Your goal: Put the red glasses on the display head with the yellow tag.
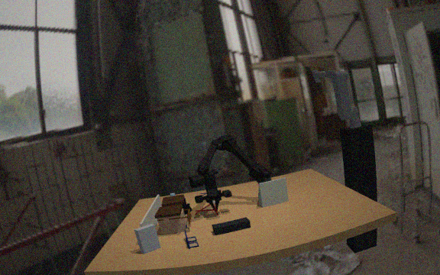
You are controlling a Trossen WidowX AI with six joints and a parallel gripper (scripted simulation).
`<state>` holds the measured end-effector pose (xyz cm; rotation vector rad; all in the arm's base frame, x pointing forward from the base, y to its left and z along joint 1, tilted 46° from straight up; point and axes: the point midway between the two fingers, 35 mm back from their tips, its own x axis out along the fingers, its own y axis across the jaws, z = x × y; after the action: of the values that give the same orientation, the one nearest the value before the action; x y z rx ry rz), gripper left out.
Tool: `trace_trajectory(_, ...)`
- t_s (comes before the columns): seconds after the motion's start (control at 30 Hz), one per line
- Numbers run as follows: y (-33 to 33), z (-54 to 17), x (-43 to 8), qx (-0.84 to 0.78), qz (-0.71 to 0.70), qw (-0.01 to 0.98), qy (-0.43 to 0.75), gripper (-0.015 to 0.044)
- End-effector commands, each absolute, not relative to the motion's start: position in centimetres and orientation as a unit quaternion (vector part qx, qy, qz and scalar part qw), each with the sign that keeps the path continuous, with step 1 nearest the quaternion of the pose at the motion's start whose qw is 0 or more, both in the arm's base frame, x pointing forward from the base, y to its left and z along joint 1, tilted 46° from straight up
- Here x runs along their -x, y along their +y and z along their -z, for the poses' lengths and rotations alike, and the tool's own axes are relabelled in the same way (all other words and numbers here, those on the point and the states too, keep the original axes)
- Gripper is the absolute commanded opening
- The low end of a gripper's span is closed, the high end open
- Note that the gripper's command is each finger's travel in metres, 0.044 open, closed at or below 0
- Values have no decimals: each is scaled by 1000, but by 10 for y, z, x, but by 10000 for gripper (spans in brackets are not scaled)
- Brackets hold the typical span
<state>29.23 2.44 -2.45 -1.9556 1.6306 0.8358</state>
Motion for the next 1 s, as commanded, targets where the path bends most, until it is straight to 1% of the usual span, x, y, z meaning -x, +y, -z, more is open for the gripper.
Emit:
trace_trajectory(0.0, 24, 24, -292, 710, -303, 229, 592, 0)
trace_trajectory(0.27, 29, 21, -292, 710, -304, 230, 592, 0)
trace_trajectory(0.77, 94, -39, -282, 711, -306, 230, 590, 0)
trace_trajectory(0.97, 100, -45, -279, 711, -305, 229, 590, 0)
